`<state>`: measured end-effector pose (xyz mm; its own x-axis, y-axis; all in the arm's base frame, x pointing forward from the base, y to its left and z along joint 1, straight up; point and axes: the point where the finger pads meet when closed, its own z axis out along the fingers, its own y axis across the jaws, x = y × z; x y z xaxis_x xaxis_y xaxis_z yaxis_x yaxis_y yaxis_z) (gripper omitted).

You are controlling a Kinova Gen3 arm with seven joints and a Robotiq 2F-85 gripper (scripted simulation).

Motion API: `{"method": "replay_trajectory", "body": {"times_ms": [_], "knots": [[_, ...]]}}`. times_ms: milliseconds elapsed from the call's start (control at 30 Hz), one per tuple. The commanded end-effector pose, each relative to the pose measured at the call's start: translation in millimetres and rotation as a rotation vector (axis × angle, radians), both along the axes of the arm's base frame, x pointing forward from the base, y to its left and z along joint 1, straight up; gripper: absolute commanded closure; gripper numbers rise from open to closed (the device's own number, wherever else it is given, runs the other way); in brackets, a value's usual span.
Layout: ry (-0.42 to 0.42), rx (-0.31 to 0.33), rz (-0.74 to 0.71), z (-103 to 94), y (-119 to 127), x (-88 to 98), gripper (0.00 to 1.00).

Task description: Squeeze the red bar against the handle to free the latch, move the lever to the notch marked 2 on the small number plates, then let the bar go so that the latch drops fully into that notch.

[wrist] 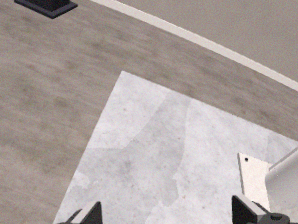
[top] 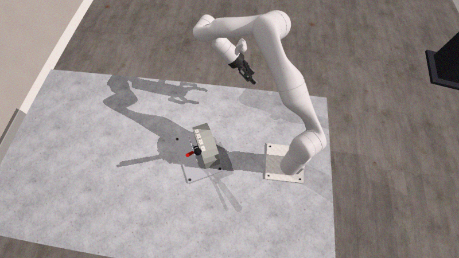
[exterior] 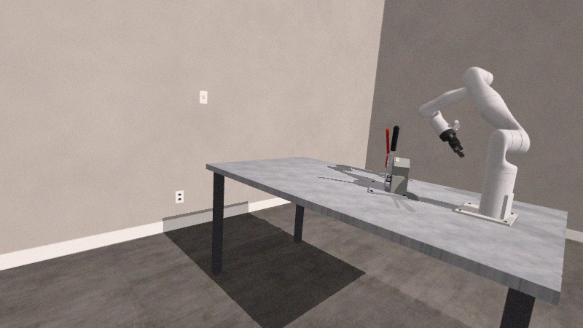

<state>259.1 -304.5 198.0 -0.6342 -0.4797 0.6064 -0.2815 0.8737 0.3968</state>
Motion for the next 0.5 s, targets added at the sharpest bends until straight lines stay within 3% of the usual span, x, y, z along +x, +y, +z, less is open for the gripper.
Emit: {"method": "replay_trajectory", "body": {"times_ms": [0, 233, 300, 367, 400, 467], "knots": [[-0.129, 0.047, 0.168, 26.5, 39, 47.9, 0.0], [-0.412, 0.289, 0.705, 66.1, 160, 124.3, 0.0], [-0.475, 0.352, 0.864, 80.2, 200, 137.4, 0.0], [-0.475, 0.352, 0.864, 80.2, 200, 137.4, 0.0], [-0.503, 0.382, 0.941, 104.5, 245, 148.8, 0.0], [-0.551, 0.437, 1.088, 115.5, 278, 150.8, 0.0]]}}
